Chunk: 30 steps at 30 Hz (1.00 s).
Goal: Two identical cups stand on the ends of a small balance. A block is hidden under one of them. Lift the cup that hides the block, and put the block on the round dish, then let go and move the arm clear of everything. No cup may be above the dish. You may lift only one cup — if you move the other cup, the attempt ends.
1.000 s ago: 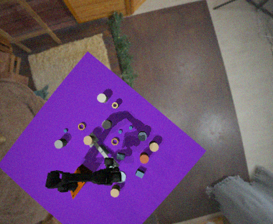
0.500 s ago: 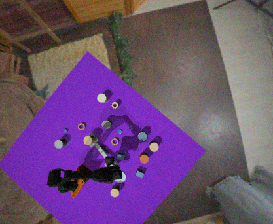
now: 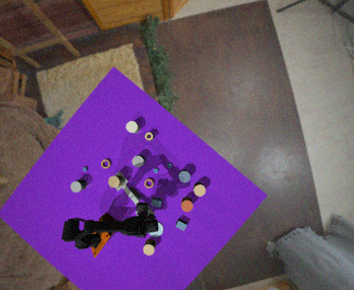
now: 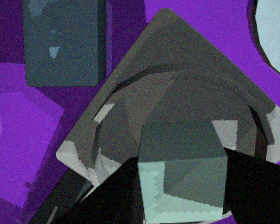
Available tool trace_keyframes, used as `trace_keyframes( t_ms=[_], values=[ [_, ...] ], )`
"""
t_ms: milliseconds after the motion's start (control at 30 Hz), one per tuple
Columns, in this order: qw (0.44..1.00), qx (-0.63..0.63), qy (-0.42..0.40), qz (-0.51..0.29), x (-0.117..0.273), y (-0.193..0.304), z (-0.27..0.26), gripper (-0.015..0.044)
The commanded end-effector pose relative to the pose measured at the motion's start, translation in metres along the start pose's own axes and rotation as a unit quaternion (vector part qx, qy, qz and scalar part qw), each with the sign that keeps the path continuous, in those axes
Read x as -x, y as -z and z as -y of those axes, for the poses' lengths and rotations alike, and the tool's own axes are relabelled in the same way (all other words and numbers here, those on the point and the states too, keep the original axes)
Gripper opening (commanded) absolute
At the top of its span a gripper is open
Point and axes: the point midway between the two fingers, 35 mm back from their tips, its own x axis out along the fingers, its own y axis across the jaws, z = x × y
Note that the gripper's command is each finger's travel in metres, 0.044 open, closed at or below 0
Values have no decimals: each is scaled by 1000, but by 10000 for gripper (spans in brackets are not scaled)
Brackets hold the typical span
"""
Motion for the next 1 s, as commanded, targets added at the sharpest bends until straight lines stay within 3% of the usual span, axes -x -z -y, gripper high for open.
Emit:
trace_keyframes(
  t_ms=[0,433,667,967],
  values=[
    [1000,-1,-1,0,12,-2,-1,0],
    [1000,-2,0,0,92,-1,1,0],
    [1000,-3,1,0,88,-6,8,0],
    [1000,-9,3,1,55,-34,56,0]
  ],
)
